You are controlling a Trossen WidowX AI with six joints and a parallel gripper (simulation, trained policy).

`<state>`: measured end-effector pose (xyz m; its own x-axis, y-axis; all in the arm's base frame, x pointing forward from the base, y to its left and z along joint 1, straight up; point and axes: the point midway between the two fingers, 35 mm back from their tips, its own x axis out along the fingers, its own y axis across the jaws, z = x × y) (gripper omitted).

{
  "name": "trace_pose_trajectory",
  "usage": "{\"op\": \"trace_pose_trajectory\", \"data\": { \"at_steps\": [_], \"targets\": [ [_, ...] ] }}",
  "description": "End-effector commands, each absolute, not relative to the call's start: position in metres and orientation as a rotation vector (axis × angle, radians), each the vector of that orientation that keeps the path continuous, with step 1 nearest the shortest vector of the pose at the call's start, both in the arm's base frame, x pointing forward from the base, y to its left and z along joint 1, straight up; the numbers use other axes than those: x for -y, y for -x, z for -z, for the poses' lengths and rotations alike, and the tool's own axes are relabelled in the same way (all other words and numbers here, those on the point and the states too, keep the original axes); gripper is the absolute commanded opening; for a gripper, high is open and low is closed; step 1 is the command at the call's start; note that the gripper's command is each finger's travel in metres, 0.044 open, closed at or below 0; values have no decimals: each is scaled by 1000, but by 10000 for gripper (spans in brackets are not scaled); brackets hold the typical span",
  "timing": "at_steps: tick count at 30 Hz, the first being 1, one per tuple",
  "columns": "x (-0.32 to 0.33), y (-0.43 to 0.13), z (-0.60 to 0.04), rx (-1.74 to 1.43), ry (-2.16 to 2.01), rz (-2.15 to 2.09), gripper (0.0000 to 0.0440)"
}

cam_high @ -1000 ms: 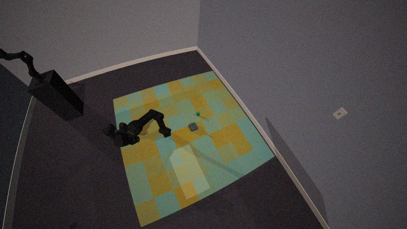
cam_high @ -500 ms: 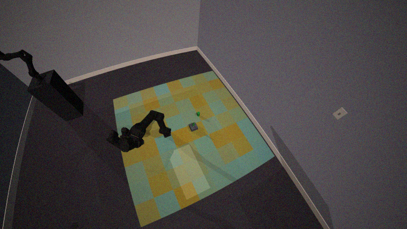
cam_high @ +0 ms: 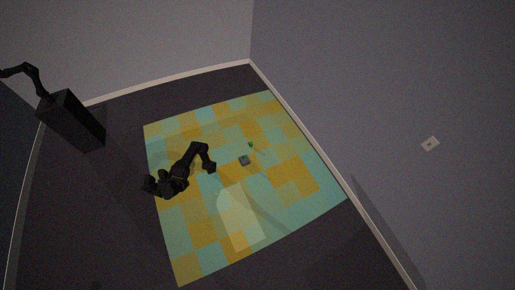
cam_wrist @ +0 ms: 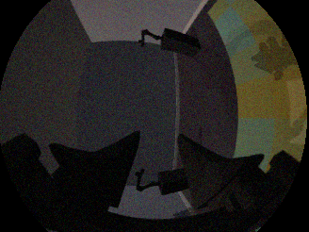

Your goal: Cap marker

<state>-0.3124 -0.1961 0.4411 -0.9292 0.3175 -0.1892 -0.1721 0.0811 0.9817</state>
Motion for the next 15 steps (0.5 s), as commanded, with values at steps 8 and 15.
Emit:
{"op": "trace_pose_trajectory", "data": {
  "at_steps": [8,15],
  "targets": [
    [233,298,-424,-2050,8,-1959,253],
    [255,287,-415,-2074,101,-1985,265]
  ]
}}
